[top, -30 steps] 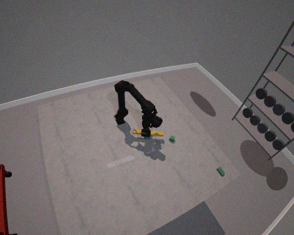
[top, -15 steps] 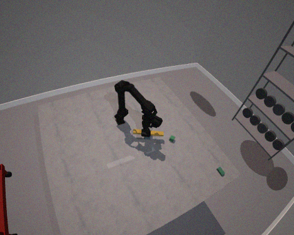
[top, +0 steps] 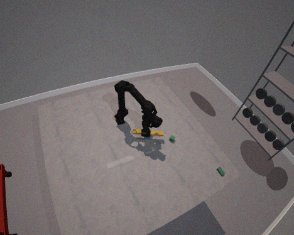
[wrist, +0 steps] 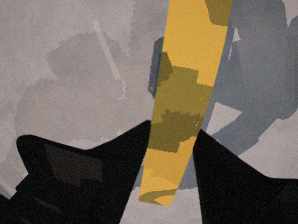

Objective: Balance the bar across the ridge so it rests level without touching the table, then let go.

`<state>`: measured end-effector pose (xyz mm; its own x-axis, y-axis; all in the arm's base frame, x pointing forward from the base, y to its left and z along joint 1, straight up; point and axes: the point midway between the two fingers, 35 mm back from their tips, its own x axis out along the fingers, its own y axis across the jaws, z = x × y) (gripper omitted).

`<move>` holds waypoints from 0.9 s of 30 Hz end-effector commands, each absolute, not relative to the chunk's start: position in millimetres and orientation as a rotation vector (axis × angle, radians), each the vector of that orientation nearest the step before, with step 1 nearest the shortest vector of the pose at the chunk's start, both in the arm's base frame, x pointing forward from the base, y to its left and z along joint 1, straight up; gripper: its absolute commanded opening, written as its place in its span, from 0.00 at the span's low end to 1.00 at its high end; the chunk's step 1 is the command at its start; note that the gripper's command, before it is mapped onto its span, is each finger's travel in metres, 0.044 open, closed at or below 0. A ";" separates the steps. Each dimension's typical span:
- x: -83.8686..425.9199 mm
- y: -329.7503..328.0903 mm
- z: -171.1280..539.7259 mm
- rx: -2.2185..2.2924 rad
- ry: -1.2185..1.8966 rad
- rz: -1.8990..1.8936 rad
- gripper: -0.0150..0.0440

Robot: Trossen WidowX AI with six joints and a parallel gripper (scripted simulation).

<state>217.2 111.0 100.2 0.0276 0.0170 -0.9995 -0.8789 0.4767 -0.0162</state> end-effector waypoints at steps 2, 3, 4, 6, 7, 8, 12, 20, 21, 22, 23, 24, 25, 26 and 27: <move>216.3 110.1 99.6 -0.837 1.376 0.834 0.25; 216.3 110.1 99.6 -0.837 1.376 0.834 0.25; 216.3 110.1 99.6 -0.837 1.376 0.834 0.25; 216.3 110.1 99.7 -0.837 1.376 0.834 0.25; 216.3 110.1 99.7 -0.837 1.376 0.834 0.25; 216.3 110.1 99.8 -0.837 1.376 0.834 0.25; 216.3 110.1 99.9 -0.837 1.376 0.834 0.25; 216.3 110.1 100.2 -0.837 1.376 0.834 0.25; 216.3 110.1 100.2 -0.837 1.376 0.834 0.25; 216.3 110.1 100.2 -0.837 1.376 0.834 0.25; 216.3 110.1 100.3 -0.837 1.376 0.834 0.25; 216.3 110.1 100.3 -0.837 1.376 0.834 0.25; 216.3 110.1 100.3 -0.837 1.376 0.834 0.25; 216.3 110.1 100.4 -0.837 1.376 0.834 0.25; 216.3 110.1 100.4 -0.837 1.376 0.834 0.25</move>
